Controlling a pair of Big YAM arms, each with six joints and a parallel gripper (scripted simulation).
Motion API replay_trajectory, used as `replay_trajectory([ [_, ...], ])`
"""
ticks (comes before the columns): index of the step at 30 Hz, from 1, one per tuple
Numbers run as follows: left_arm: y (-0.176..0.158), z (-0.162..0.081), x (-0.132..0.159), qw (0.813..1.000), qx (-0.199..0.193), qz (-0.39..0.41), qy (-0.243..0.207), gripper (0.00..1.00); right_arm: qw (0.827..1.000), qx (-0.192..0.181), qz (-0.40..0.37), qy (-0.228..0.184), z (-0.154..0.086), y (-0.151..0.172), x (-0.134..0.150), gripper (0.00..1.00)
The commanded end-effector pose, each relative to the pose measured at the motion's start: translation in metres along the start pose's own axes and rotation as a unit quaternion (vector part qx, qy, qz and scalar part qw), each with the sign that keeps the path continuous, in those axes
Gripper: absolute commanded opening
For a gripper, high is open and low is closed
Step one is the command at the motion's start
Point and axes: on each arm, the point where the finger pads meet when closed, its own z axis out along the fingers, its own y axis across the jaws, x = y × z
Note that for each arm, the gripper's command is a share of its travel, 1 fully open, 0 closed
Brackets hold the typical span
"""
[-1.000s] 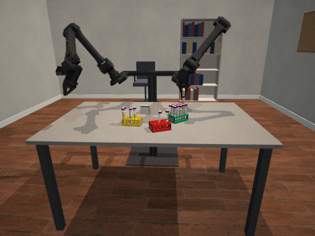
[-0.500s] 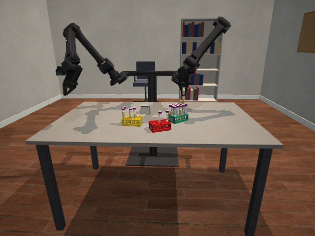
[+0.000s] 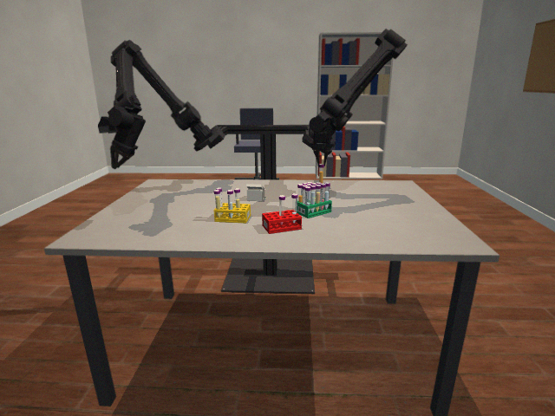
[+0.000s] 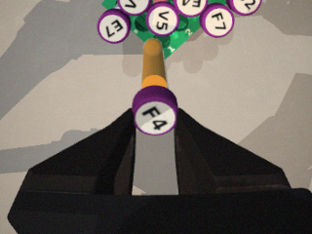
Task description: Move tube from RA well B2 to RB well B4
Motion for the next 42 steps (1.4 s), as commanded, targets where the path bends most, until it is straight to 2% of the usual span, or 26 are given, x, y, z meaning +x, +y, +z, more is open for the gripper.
replay_trajectory([
  [1,-0.010,0.002,0.005,1.000,0.000,-0.005,0.000,0.00,1.000,-0.008,0.012,-0.003,-0.005,0.009,-0.009,0.30],
  [33,-0.042,0.003,0.039,1.000,0.001,-0.005,0.000,0.00,1.000,-0.008,0.012,-0.003,-0.005,0.009,-0.009,0.30],
  [34,-0.047,-0.004,0.017,1.000,0.006,-0.015,-0.014,0.00,1.000,-0.008,0.012,-0.003,-0.005,0.009,-0.009,0.30],
  [42,-0.058,-0.004,0.000,1.000,0.006,-0.016,-0.013,0.00,1.000,-0.008,0.012,-0.003,-0.005,0.009,-0.009,0.30],
])
